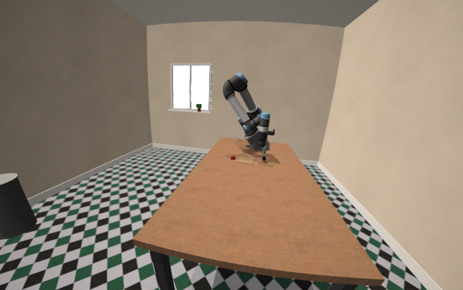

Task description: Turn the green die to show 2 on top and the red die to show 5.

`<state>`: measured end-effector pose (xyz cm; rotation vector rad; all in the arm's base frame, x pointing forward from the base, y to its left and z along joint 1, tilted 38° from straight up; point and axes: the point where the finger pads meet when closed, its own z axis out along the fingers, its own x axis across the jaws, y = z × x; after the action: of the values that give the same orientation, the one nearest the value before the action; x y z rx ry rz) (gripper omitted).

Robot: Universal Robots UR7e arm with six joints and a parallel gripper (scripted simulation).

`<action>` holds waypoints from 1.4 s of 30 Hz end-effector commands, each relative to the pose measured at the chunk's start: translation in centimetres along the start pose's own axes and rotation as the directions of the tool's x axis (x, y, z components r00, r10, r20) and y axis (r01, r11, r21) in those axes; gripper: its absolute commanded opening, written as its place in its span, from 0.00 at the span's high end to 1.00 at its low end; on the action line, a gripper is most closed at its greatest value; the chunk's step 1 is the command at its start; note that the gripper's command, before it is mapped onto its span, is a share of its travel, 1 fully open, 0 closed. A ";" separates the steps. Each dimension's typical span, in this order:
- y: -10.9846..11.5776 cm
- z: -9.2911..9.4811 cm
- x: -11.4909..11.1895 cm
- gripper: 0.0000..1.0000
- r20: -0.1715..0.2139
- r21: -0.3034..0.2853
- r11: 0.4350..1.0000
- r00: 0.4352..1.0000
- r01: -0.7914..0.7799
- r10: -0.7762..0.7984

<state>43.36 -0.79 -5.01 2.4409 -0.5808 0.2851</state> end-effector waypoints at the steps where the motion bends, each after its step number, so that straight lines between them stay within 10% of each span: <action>1: 0.0 0.0 0.0 0.43 -0.001 0.001 1.000 1.000 0.002 -0.002; 12: 0.0 0.1 0.0 0.43 0.004 0.074 0.997 1.000 0.001 -0.001; 28: 0.1 0.2 0.0 0.43 0.003 0.462 0.887 1.000 0.002 -0.004; 42: 0.3 0.3 0.0 0.43 0.000 0.795 0.607 1.000 0.003 -0.005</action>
<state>43.21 -1.14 -5.19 3.2327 -0.5200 0.6110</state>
